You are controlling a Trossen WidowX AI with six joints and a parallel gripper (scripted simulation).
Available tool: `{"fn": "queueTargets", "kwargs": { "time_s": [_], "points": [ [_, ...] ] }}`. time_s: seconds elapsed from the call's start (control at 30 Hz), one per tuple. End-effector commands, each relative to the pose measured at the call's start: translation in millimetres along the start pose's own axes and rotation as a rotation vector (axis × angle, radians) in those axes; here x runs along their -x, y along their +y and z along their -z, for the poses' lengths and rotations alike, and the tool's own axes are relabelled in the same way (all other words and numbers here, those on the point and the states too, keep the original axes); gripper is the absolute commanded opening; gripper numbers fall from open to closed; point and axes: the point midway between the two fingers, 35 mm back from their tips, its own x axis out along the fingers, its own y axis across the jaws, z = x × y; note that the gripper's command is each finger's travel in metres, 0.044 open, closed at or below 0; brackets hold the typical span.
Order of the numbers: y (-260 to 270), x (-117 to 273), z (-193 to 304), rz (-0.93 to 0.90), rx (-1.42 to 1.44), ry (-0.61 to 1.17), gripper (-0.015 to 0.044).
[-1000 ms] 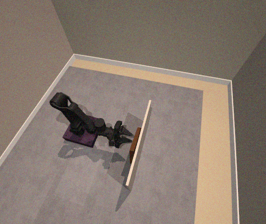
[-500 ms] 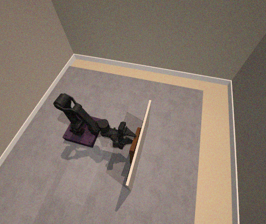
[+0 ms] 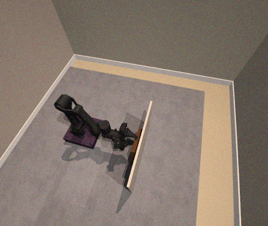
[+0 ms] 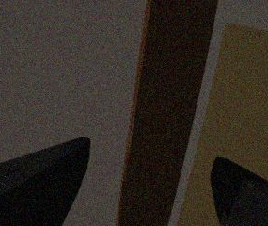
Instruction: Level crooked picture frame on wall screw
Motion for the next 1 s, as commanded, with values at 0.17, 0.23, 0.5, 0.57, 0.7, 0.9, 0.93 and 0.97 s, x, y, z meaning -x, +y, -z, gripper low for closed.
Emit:
{"fn": "queueTargets", "kwargs": {
  "time_s": [0.17, 0.23, 0.5, 0.57, 0.7, 0.9, 0.93, 0.97],
  "points": [
    [0.7, -0.2, -0.8, -0.003, 0.001, -0.005, 0.026],
    [0.7, -0.2, -0.8, -0.003, 0.001, -0.005, 0.026],
    [1.1, -0.3, -1.1, -0.003, 0.001, -0.005, 0.026],
    [1.2, -0.4, -1.3, -0.003, 0.001, -0.005, 0.026],
    [1.2, -0.4, -1.3, -0.003, 0.001, -0.005, 0.0208],
    [1.2, -0.4, -1.3, -0.003, 0.001, -0.005, 0.0089],
    [1.2, -0.4, -1.3, -0.003, 0.001, -0.005, 0.0082],
    [1.2, -0.4, -1.3, -0.003, 0.001, -0.005, 0.0076]
  ]
}}
